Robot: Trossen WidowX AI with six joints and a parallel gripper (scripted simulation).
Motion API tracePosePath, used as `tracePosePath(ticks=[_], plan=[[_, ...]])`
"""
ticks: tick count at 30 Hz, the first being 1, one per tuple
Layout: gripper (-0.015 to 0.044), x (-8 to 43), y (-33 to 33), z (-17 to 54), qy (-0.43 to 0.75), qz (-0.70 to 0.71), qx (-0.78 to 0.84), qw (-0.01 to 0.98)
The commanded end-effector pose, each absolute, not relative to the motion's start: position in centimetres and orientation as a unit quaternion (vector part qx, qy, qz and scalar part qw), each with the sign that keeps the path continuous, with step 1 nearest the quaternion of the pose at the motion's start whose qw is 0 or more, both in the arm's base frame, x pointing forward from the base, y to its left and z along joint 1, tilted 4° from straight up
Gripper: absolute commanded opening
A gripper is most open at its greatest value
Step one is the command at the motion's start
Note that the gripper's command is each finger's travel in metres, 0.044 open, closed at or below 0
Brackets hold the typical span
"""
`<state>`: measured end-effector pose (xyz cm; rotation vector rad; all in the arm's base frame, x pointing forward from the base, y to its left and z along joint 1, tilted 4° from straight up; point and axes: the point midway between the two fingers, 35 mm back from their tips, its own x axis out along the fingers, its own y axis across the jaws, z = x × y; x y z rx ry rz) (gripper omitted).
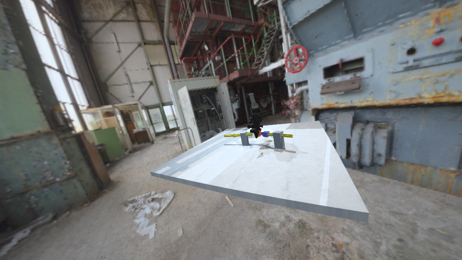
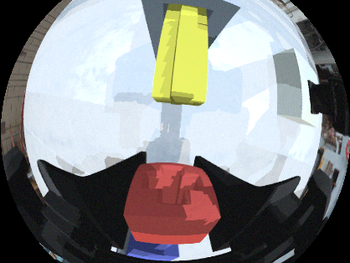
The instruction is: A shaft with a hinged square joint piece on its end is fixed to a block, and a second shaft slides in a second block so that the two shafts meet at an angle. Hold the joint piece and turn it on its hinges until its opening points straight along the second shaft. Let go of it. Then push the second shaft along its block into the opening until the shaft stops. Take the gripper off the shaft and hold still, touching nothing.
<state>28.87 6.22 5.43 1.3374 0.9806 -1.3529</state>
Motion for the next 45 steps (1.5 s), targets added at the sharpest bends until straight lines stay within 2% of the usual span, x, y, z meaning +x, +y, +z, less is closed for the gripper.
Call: tracePosePath(ticks=[1,2,33,38,41,45], plan=[[0.0016,28.87,6.22,5.43,0.402,-0.555,0.548,0.48],[0.0,28.87,6.22,5.43,0.402,-0.555,0.548,0.48],[0.0,28.96,6.22,4.77,0.434,-0.523,0.574,0.456],[0.0131,28.96,6.22,4.77,0.434,-0.523,0.574,0.456],[0.0147,28.96,6.22,4.77,0.434,-0.523,0.574,0.456],[0.0252,28.96,6.22,4.77,0.434,-0.523,0.574,0.456]])
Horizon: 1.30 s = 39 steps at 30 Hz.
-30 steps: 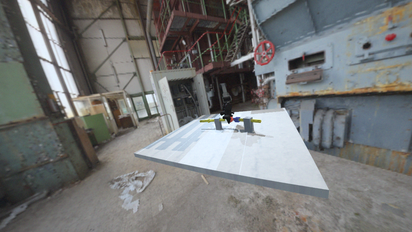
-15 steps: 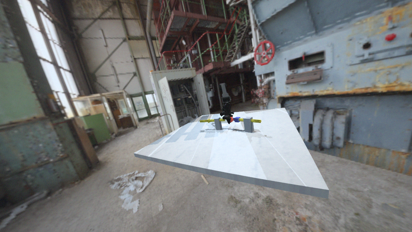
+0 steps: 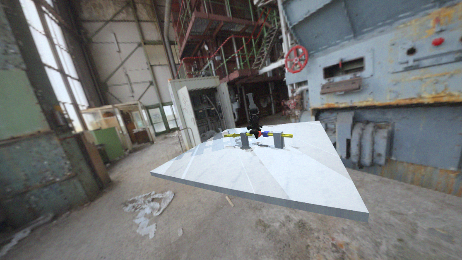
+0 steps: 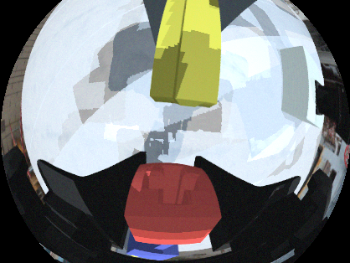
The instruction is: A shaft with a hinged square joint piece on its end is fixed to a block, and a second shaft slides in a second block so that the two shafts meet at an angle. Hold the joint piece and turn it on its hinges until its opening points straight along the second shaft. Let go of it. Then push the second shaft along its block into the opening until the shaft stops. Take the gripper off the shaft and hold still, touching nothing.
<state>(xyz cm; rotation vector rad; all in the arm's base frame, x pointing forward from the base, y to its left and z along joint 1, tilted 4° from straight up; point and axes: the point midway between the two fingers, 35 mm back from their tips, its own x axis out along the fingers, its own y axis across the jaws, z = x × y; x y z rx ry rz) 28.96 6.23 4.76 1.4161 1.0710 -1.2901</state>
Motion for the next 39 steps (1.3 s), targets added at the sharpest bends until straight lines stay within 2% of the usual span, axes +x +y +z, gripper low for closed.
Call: tracePosePath(ticks=[1,7,8,22,27,33,39], plan=[[0.0278,29.0,6.2,4.8,0.434,-0.523,0.574,0.456],[0.0436,29.0,6.2,4.8,0.434,-0.523,0.574,0.456],[0.044,29.0,6.2,4.8,0.434,-0.523,0.574,0.456],[0.044,29.0,6.2,4.9,0.433,-0.525,0.573,0.457],[0.044,28.8,6.4,7.6,0.405,-0.552,0.547,0.481],[0.044,28.8,6.4,7.7,0.403,-0.553,0.547,0.483],[0.044,29.0,6.4,9.1,0.447,-0.516,0.512,0.521]])
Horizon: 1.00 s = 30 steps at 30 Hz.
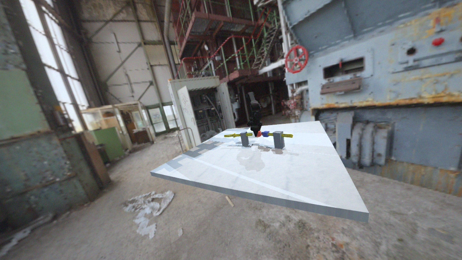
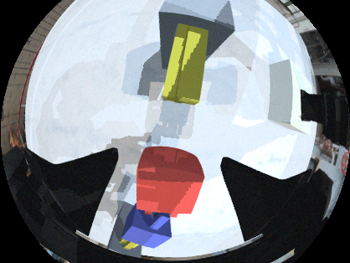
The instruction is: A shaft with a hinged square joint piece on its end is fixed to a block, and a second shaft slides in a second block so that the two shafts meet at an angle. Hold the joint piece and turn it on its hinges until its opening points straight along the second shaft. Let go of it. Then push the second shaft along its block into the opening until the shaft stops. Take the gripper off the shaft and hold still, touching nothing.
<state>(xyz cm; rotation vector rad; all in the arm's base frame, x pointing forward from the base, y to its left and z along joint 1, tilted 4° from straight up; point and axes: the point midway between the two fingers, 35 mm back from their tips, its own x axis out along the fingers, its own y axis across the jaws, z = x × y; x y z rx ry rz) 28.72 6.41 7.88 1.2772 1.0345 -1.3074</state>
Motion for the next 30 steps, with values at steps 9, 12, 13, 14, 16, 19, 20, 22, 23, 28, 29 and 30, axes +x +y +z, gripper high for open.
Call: tracePosePath(ticks=[9,12,13,14,16,19,20,22,23,28,29,30], plan=[[0.044,29.1,6.4,11.8,0.525,-0.434,0.434,0.59],[0.044,29.1,6.3,12.7,0.548,-0.403,0.406,0.61],[0.044,29.1,6.3,13.0,0.556,-0.393,0.396,0.617],[0.044,29.1,6.3,13.3,0.563,-0.383,0.386,0.623],[0.044,29.0,6.3,13.9,0.576,-0.361,0.366,0.635],[0.044,29.0,6.2,14.8,0.595,-0.328,0.336,0.652],[0.044,28.9,6.2,15.1,0.601,-0.317,0.326,0.658],[0.044,28.9,6.2,15.7,0.612,-0.294,0.305,0.668],[0.044,28.8,6.2,16.0,0.617,-0.283,0.294,0.673],[0.044,28.5,6.1,17.5,0.639,-0.224,0.24,0.695],[0.044,28.5,6.0,17.8,0.643,-0.212,0.229,0.699],[0.044,28.4,6.0,18.1,0.647,-0.2,0.218,0.703]])
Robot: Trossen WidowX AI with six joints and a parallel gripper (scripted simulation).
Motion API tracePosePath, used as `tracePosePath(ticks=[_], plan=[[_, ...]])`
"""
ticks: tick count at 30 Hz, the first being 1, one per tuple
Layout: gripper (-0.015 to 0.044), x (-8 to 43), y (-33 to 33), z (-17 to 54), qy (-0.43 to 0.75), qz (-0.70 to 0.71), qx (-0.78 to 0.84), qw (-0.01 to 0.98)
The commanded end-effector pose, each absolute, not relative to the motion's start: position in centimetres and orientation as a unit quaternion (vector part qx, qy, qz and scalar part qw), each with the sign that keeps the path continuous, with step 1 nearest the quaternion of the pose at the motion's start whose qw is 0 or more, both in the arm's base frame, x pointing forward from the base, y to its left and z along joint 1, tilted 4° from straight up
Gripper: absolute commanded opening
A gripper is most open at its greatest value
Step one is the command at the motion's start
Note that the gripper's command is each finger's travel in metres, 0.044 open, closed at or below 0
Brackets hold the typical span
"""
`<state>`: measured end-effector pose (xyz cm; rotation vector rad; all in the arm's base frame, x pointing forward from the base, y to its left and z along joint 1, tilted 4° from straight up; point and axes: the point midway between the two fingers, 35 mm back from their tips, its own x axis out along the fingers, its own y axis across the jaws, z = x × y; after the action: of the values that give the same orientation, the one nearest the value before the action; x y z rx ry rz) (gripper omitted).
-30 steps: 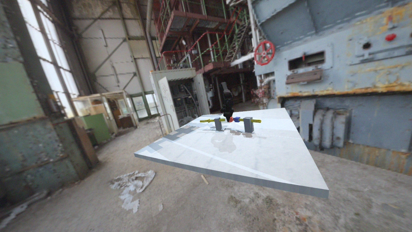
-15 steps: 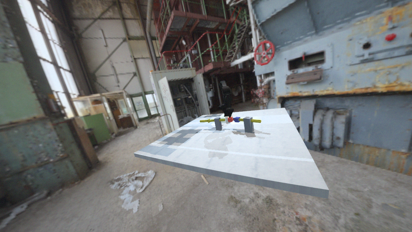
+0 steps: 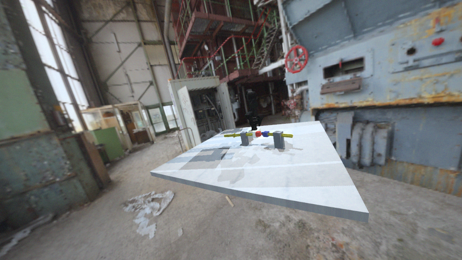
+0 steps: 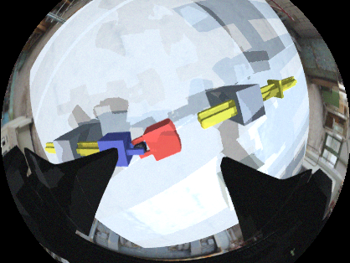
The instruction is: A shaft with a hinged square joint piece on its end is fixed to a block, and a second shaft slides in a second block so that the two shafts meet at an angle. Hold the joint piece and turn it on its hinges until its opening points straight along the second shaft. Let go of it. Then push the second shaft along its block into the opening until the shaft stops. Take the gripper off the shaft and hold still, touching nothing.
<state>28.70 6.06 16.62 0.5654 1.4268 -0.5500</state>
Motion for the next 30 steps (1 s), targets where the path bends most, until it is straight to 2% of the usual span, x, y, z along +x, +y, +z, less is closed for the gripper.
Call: tracePosePath(ticks=[1,12,23,30], plan=[[0.044,28.3,6.0,18.4,0.65,-0.188,0.207,0.707],[0.044,27.4,5.7,21.4,0.672,-0.06,0.088,0.733],[0.044,27.5,5.6,21.1,0.674,-0.068,0.093,0.73],[0.044,27.5,4.4,20.0,0.677,-0.115,0.186,0.703]])
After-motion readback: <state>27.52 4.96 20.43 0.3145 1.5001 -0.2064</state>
